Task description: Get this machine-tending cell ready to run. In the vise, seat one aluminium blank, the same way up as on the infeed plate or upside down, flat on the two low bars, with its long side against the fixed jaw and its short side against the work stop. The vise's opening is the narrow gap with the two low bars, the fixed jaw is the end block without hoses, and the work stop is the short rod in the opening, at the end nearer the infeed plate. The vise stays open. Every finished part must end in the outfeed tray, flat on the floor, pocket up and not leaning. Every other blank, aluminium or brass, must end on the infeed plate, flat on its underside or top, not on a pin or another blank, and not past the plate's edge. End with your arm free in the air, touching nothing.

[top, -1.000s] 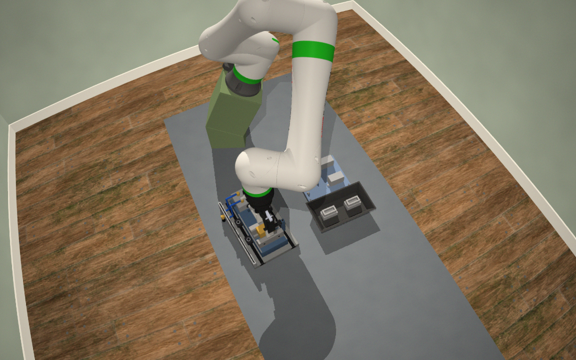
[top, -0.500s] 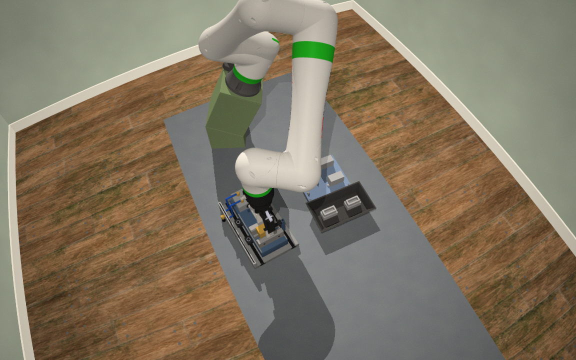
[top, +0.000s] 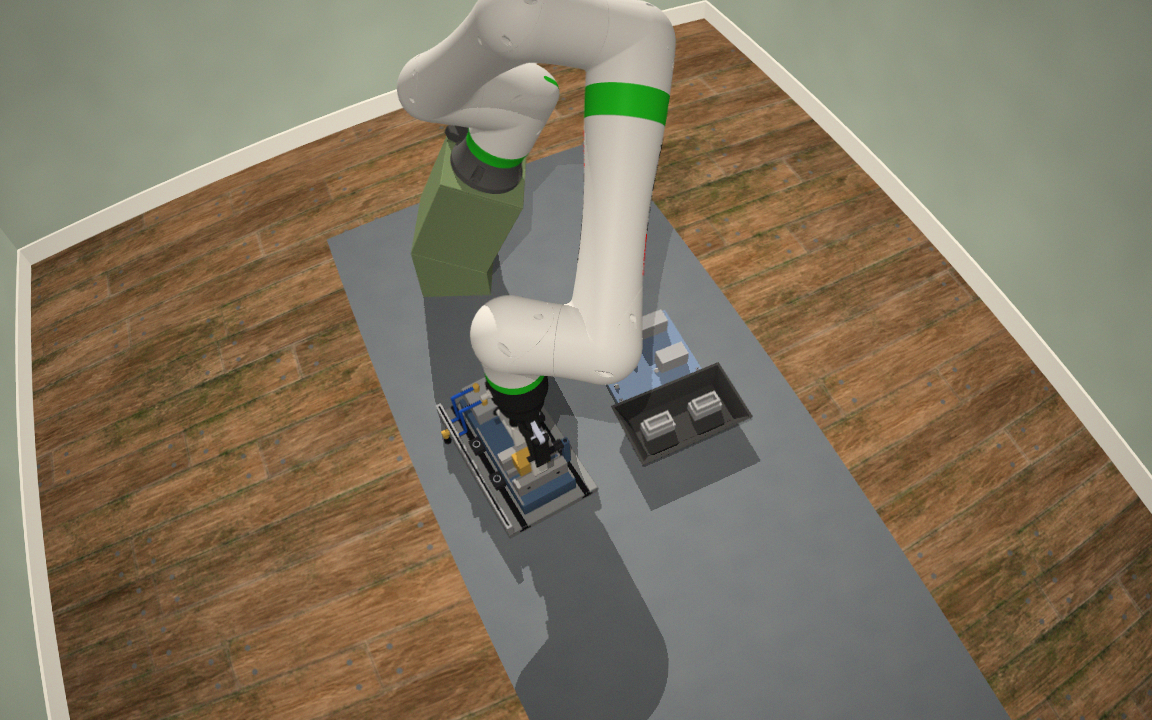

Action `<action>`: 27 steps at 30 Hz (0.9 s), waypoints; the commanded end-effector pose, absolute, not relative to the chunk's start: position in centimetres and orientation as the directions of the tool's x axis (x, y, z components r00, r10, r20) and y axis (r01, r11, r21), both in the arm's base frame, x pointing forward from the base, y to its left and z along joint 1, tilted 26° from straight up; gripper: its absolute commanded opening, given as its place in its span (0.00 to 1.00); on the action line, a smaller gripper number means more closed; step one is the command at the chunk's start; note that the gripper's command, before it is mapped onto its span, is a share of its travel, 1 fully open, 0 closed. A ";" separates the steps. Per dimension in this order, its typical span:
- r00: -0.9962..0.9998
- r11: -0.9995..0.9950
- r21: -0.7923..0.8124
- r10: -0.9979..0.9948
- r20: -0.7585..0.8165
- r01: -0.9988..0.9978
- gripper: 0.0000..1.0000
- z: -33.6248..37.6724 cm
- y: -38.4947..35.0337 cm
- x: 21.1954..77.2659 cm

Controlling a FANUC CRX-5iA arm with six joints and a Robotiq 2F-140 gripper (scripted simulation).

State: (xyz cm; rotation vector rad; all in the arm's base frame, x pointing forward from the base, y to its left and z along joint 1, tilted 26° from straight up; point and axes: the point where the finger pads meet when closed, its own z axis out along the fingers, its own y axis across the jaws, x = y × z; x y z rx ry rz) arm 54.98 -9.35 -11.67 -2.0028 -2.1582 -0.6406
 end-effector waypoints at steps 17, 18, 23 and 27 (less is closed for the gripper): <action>-0.112 0.030 0.218 0.921 0.373 0.975 0.00 -11.7 -9.4 55.0; -0.112 0.030 0.218 0.921 0.373 0.975 0.00 -11.7 -9.4 55.0; -0.112 0.030 0.218 0.921 0.373 0.975 0.00 -11.7 -9.4 55.0; -0.112 0.030 0.218 0.921 0.373 0.975 0.00 -11.7 -9.4 55.0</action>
